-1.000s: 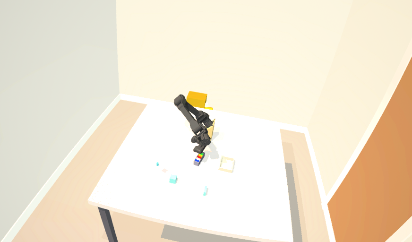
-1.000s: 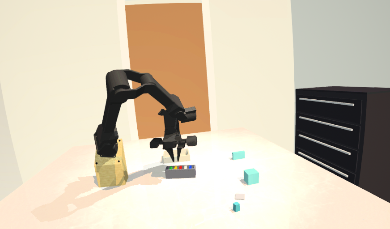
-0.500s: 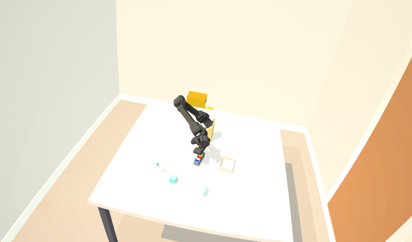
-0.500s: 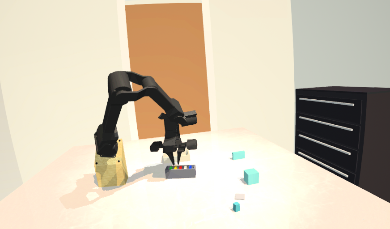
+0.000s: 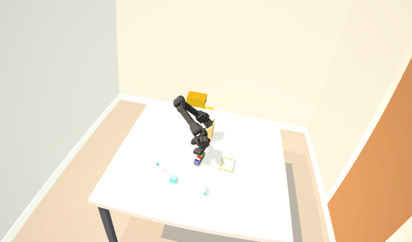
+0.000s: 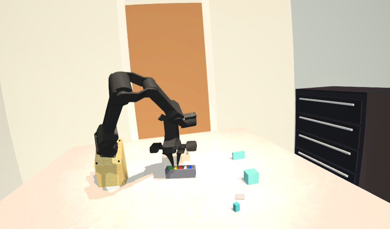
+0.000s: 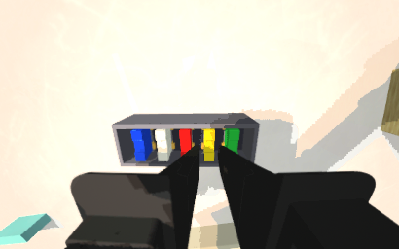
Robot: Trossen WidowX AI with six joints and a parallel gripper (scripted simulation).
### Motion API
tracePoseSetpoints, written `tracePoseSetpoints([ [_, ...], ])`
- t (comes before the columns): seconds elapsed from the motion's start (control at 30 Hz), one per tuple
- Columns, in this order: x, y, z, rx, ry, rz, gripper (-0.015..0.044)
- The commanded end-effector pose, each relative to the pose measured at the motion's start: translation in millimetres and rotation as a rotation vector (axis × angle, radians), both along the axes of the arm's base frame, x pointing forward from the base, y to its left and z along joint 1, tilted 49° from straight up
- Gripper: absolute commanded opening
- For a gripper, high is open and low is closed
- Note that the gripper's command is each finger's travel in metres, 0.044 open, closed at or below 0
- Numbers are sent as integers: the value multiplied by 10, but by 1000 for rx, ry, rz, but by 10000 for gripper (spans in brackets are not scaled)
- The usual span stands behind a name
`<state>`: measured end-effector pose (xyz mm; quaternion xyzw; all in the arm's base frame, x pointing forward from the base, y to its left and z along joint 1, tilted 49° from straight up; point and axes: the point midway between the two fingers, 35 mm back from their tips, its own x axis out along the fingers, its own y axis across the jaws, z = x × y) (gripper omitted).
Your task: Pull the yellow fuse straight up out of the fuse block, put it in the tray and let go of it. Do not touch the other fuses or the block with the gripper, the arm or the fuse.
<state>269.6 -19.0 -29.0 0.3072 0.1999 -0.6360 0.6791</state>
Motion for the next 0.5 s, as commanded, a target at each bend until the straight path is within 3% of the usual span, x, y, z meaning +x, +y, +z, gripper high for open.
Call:
tracePoseSetpoints([
  [0.0, -7, -21, -10, -6, 5, 2, 74],
  [0.47, 2, -89, -69, -6, 5, 2, 74],
])
